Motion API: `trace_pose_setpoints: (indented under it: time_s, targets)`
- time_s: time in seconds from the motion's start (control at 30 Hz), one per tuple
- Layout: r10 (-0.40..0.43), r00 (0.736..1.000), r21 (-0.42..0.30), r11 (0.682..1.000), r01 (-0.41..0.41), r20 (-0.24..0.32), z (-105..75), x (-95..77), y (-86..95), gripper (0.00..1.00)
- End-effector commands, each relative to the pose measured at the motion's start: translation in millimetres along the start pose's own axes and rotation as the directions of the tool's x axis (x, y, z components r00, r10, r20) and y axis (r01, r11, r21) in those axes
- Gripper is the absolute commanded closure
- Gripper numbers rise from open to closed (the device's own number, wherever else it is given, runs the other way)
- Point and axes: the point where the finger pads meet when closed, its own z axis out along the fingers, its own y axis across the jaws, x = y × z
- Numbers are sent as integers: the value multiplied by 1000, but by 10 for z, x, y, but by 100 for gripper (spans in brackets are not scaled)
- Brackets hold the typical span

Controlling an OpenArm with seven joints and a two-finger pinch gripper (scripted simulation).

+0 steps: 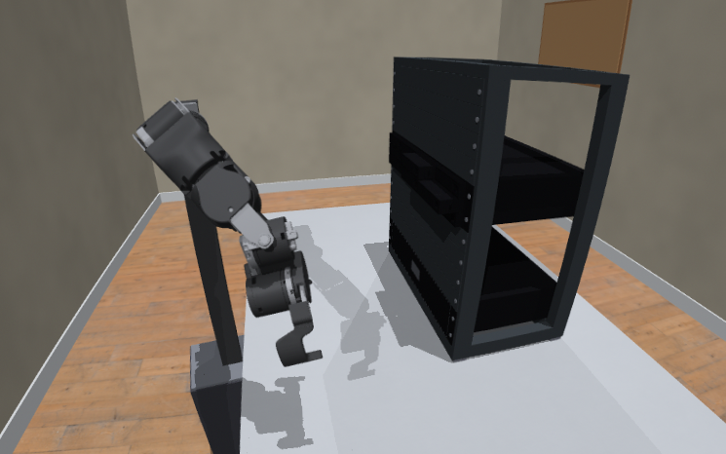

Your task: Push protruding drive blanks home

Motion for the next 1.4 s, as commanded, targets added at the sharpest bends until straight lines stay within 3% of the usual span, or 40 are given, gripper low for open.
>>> trace_pose_setpoints:
  time_s: [0.0, 1.37]
  targets:
    - [0, 1000, 3, 1000, 0, 3, -10, -9, -6, 0]
    - [-6, 1000, -5, 1000, 6, 10, 20, -28, 23, 0]
